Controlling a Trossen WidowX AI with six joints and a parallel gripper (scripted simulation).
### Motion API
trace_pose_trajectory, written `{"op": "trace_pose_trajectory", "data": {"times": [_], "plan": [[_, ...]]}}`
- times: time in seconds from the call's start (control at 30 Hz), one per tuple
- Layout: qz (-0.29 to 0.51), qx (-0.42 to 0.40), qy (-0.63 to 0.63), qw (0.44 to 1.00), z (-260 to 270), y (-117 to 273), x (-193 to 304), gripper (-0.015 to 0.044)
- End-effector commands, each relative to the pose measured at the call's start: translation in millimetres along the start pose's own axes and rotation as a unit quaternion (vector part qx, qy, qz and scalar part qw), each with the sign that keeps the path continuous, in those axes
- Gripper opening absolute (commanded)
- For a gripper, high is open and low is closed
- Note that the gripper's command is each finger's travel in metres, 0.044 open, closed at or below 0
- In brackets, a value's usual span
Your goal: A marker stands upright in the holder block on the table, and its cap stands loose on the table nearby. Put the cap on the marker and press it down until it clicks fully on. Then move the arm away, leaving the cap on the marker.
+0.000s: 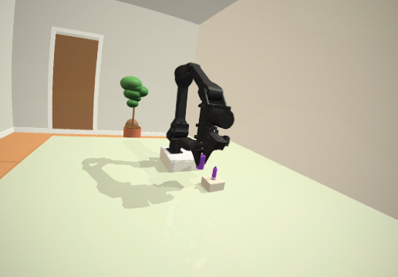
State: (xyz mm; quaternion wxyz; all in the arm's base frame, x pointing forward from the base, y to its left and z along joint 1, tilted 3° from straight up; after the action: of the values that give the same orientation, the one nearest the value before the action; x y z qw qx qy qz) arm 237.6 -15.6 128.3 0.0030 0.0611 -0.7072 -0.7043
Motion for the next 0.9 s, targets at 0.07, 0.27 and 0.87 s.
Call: {"op": "trace_pose_trajectory", "data": {"times": [0.07,0.27,0.87], "plan": [[-0.002,0.001,-0.001,1.000,11.9,6.0,-7.3,0.0000],[-0.003,0.000,0.000,1.000,26.9,11.6,-12.5,0.0000],[-0.003,-0.002,-0.002,1.000,61.0,22.0,-19.8,0.0000]]}}
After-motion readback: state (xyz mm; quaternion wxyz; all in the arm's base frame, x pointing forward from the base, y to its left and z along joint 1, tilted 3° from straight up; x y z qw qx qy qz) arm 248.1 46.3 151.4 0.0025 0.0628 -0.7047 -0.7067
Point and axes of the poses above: the point midway between the two fingers, 35 mm back from their tips, its own y axis back along the fingers, its own z axis across the jaws, x = y × z, the point moved 4 cm from there along y, back along the fingers, and after that the axes turned 2 degrees about -y, right-handed, at the moved point
